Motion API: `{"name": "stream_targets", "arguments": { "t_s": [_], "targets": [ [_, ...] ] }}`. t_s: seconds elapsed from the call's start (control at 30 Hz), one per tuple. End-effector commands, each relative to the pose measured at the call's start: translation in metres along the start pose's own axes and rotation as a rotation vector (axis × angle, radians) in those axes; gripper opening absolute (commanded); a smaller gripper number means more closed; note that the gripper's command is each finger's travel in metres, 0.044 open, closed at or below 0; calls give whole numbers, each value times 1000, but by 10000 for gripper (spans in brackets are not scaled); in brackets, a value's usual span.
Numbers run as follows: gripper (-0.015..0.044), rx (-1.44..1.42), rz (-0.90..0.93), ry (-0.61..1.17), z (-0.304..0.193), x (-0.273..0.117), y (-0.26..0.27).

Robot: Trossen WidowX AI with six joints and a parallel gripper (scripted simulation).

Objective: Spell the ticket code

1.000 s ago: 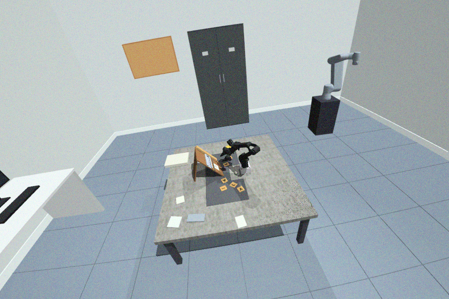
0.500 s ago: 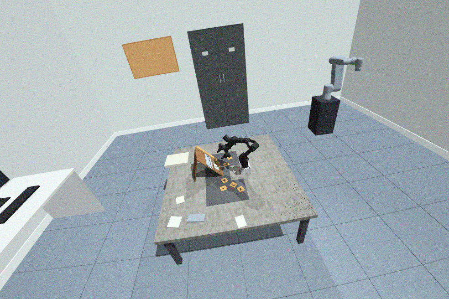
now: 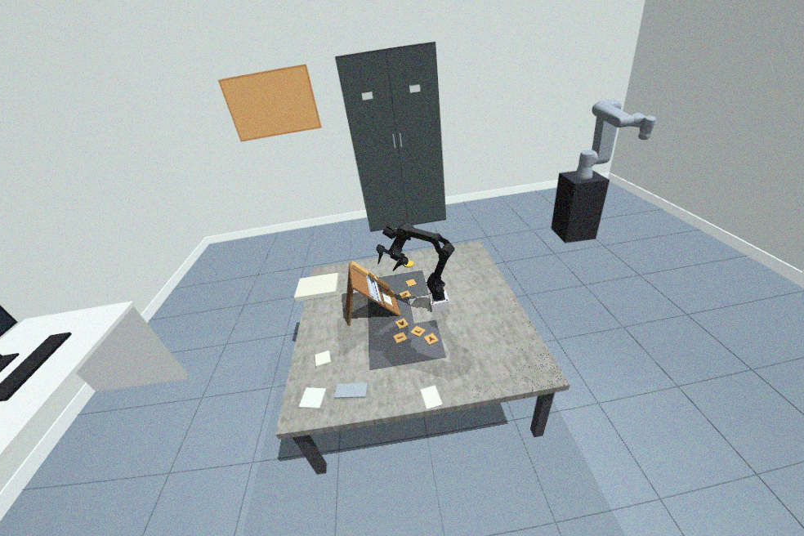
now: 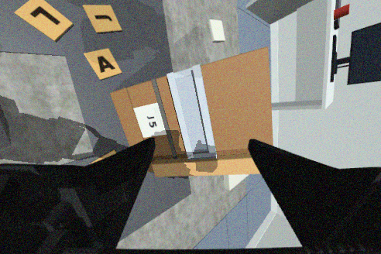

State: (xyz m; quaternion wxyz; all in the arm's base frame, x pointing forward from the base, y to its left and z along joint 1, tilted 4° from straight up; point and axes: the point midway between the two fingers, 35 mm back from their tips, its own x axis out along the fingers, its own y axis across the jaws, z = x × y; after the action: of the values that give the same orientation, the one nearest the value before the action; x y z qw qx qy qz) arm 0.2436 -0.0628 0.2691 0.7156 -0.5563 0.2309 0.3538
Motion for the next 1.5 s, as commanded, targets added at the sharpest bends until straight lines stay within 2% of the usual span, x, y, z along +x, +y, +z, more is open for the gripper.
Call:
{"name": "stream_targets", "arguments": {
  "t_s": [0.0,0.47,0.63,0.97,1.0,1.1,1.47],
  "targets": [
    [440,-212,58,0,11,-13,-13],
    [440,-212,58,0,11,-13,-13],
    [440,-211,59,-2,40,-21,-3],
    [440,-211,59,-2,40,-21,-3],
    [414,-193,60,0,40,-20,-3],
    [340,54,84,30,27,-9,0],
    [340,1216,117,239,-29,41,26]
  ]
}}
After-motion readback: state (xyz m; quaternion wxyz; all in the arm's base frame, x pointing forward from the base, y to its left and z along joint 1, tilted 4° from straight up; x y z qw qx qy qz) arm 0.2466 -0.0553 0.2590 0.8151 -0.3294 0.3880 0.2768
